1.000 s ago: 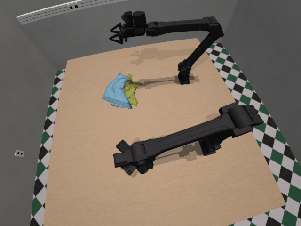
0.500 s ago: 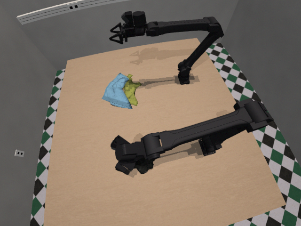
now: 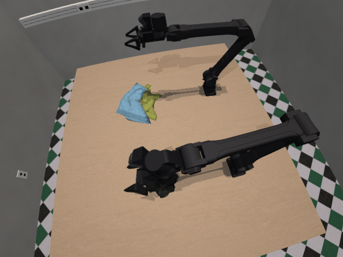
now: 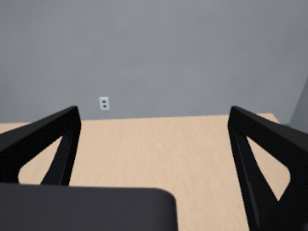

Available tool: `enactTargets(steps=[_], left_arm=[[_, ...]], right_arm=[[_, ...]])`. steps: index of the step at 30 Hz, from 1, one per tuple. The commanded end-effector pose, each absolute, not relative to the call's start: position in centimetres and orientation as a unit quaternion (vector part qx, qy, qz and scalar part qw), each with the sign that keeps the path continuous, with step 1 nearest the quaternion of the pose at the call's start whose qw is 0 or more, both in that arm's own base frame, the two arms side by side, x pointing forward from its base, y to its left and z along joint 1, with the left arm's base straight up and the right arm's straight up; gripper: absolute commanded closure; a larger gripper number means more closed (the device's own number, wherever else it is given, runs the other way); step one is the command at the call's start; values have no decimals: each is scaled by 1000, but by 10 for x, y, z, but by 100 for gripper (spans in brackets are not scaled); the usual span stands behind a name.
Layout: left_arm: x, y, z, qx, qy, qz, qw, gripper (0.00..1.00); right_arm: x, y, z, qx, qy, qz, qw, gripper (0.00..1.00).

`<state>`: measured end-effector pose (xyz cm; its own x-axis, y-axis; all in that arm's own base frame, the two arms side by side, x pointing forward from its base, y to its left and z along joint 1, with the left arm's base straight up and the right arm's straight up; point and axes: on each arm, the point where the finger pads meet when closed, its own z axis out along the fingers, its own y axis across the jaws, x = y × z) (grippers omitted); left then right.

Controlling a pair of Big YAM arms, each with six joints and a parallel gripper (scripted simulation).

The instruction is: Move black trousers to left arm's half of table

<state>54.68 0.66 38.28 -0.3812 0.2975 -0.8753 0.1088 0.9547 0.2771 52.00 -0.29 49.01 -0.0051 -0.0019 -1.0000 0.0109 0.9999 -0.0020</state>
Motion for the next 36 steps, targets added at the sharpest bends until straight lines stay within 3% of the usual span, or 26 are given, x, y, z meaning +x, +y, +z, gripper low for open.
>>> enactTargets(steps=[1, 11, 19, 22, 36], left_arm=[[551, -4, 397, 79, 809, 56, 580, 8], [517, -8, 497, -10, 704, -17, 710, 8], [528, -1, 469, -1, 723, -3, 691, 8], [507, 0, 542, 8, 675, 8, 738, 8], [521, -1, 534, 6, 686, 6, 728, 8]], right_arm=[[521, -3, 496, 10, 706, 4, 708, 8], [521, -3, 496, 10, 706, 4, 708, 8], [521, -3, 496, 10, 706, 4, 708, 8], [521, -3, 496, 10, 706, 4, 708, 8], [520, 6, 496, 2, 706, 11, 708, 8]])
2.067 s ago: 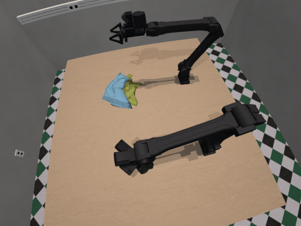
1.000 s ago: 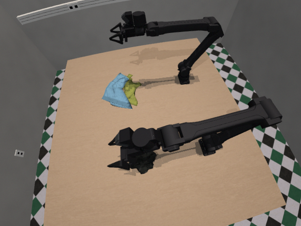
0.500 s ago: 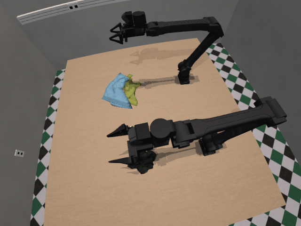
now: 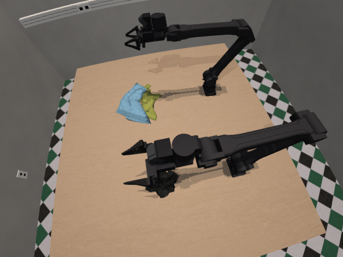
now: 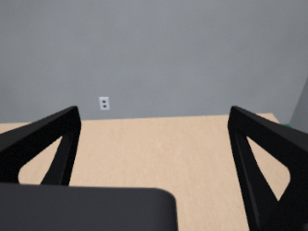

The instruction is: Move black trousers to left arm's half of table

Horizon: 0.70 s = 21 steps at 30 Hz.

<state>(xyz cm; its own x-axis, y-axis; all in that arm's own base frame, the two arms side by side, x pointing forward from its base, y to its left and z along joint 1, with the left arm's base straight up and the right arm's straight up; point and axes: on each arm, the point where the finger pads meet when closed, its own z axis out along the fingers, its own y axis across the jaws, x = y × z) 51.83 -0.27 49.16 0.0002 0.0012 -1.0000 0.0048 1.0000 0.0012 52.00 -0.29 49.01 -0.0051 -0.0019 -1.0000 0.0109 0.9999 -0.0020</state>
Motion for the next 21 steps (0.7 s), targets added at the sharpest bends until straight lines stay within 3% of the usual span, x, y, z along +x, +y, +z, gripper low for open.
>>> enactTargets(steps=[1, 21], left_arm=[[522, 1, 535, 4, 686, 7, 728, 8], [523, 7, 534, -9, 687, 3, 727, 8]], right_arm=[[520, 7, 496, 1, 706, 12, 708, 8], [514, 7, 501, 0, 701, 12, 713, 8]])
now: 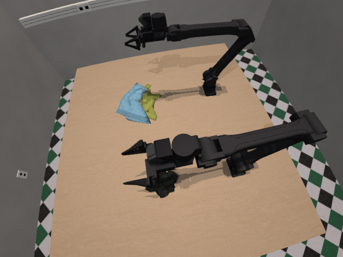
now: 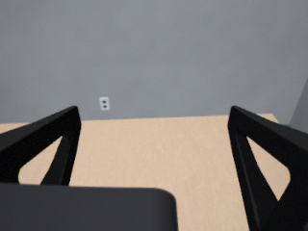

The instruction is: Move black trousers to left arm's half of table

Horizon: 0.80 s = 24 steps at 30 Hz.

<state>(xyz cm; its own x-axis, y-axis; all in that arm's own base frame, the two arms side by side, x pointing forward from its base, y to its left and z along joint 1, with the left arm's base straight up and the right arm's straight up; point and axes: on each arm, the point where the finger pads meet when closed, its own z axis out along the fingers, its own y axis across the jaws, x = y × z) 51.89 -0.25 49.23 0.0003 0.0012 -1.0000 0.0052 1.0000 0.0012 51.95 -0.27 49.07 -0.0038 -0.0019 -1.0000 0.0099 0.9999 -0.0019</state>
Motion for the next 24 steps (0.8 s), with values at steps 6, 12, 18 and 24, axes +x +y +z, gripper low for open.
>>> enactTargets(steps=[6, 12, 18, 24], left_arm=[[524, 7, 530, -10, 689, 3, 724, 8], [524, 5, 530, -5, 689, 5, 724, 8], [524, 8, 531, -11, 689, 3, 725, 8], [524, 8, 531, -11, 689, 4, 725, 8]], right_arm=[[513, 9, 503, -2, 700, 14, 714, 8], [514, 5, 501, 1, 701, 11, 713, 8], [512, 11, 502, -3, 700, 14, 714, 8], [512, 10, 502, -2, 700, 14, 714, 8]])
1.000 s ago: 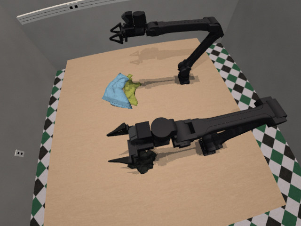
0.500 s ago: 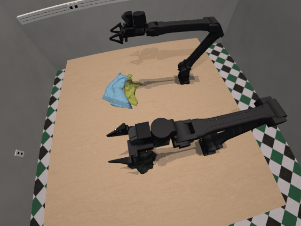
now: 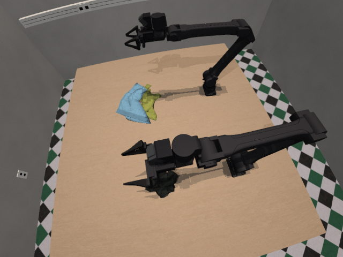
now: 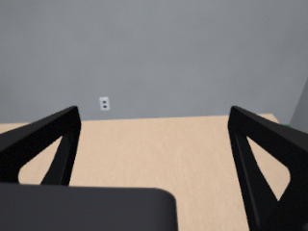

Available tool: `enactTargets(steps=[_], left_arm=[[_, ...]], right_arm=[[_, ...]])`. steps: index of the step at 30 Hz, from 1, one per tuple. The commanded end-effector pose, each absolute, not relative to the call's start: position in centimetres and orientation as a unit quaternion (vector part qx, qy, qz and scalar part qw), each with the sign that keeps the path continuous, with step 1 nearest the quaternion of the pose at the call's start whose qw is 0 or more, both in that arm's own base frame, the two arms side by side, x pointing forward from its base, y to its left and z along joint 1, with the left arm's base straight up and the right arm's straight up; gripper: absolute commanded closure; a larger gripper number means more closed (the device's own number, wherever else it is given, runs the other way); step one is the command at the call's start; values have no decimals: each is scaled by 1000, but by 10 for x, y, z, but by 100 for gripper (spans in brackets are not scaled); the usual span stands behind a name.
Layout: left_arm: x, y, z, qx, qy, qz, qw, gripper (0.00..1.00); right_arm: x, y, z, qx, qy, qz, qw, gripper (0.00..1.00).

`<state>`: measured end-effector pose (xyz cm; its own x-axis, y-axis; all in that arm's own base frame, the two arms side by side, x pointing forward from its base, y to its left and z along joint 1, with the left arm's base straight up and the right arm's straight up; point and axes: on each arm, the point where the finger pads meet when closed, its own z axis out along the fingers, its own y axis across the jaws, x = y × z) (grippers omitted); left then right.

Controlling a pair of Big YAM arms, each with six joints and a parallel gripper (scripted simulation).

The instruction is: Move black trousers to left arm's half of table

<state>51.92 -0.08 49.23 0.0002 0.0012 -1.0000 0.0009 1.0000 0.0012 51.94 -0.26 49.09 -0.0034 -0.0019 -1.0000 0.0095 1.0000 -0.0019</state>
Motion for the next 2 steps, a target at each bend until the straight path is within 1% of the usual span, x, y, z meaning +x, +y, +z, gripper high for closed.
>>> enactTargets(steps=[1, 2], left_arm=[[524, 8, 531, -11, 689, 4, 725, 8], [524, 8, 531, -11, 689, 4, 725, 8]], right_arm=[[512, 10, 502, -2, 700, 14, 714, 8], [512, 10, 502, -2, 700, 14, 714, 8]])
